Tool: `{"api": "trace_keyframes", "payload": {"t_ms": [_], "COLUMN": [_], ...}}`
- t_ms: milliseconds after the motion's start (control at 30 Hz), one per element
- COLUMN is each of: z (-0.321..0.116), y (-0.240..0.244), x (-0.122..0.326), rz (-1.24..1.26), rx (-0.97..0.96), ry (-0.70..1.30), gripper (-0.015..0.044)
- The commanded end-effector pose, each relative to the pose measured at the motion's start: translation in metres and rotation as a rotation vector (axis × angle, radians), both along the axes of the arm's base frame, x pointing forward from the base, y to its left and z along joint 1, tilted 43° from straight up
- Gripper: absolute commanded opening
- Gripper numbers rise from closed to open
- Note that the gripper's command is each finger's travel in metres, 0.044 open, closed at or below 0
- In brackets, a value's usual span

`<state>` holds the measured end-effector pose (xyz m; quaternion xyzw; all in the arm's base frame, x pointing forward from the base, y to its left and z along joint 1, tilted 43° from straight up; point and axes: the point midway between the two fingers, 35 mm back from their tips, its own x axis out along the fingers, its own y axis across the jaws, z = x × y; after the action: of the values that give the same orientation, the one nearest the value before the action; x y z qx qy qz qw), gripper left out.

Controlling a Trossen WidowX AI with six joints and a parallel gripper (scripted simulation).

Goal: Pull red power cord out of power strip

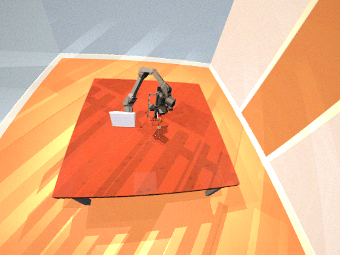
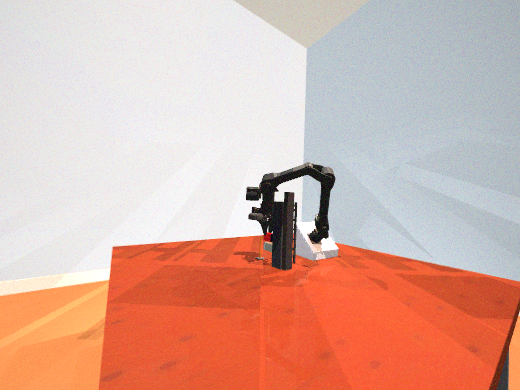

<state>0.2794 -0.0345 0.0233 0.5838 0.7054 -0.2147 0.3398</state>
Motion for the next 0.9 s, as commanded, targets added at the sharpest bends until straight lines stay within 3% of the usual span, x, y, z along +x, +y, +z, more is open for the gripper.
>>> {"api": "trace_keyframes", "payload": {"t_ms": [0, 867], "z": [-0.005, -0.028], "y": [-0.009, -0.042], "x": [0.004, 0.015], "rz": [-0.002, -0.004], "rx": [-0.013, -0.014], "ry": [-0.009, -0.008], "gripper": [0.0000, 0.0000]}}
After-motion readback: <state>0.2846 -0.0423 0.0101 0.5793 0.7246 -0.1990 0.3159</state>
